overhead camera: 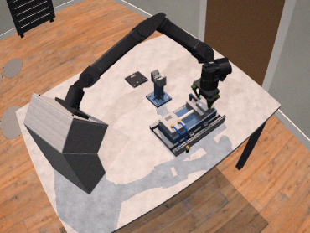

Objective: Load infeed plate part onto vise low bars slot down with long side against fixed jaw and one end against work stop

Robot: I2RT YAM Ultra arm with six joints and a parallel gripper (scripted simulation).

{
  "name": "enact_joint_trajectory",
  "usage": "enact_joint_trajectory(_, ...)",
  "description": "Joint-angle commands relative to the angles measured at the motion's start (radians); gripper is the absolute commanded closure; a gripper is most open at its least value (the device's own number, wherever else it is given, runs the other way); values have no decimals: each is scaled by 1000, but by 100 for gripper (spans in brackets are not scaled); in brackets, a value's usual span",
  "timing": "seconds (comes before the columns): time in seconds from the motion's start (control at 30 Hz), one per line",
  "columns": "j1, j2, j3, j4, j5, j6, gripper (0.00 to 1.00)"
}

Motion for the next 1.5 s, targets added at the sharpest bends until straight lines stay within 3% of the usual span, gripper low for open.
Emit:
enact_joint_trajectory(0.0,-46,-50,36,-52,-23,-28,26)
enact_joint_trajectory(0.67,-84,-74,60,-132,-47,-72,26)
enact_joint_trajectory(0.7,-84,-74,61,-132,-47,-72,100)
enact_joint_trajectory(1.47,-85,-74,60,-129,-47,-70,100)
